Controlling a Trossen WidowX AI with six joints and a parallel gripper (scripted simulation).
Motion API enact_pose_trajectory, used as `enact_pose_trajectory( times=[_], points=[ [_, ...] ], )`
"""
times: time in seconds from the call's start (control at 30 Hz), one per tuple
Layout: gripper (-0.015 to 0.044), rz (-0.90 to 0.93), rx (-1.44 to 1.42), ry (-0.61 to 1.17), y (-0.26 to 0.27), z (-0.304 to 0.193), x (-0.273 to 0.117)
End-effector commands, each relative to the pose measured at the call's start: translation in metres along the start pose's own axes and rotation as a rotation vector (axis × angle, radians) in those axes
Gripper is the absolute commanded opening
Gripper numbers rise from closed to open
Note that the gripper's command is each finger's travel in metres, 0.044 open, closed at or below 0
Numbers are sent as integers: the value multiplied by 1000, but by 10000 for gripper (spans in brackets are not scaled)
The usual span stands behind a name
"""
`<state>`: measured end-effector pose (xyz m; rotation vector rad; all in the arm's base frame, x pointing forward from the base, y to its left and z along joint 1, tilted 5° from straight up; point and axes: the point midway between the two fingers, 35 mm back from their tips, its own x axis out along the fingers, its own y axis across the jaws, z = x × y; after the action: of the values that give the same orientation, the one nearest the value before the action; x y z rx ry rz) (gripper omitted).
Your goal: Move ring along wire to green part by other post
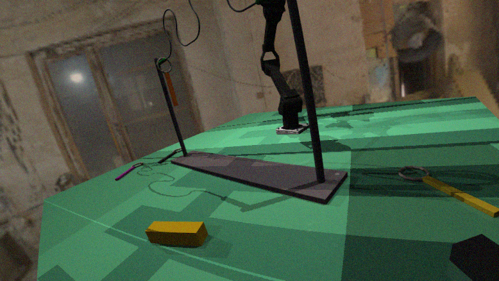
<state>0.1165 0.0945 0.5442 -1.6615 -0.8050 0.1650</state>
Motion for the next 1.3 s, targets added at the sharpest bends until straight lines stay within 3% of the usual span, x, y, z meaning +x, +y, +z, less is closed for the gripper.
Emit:
enact_pose_trajectory(
  times=[0.0, 0.27, 0.8, 1.27],
  points=[
    [374, 0, 1, 0, 0, 0, 0],
    [164, 12, 64, 19, 12, 8, 24],
    [160, 82, 259, 67, 75, 10, 84],
    [160, 191, 532, 175, 188, -32, 122]
  ],
)
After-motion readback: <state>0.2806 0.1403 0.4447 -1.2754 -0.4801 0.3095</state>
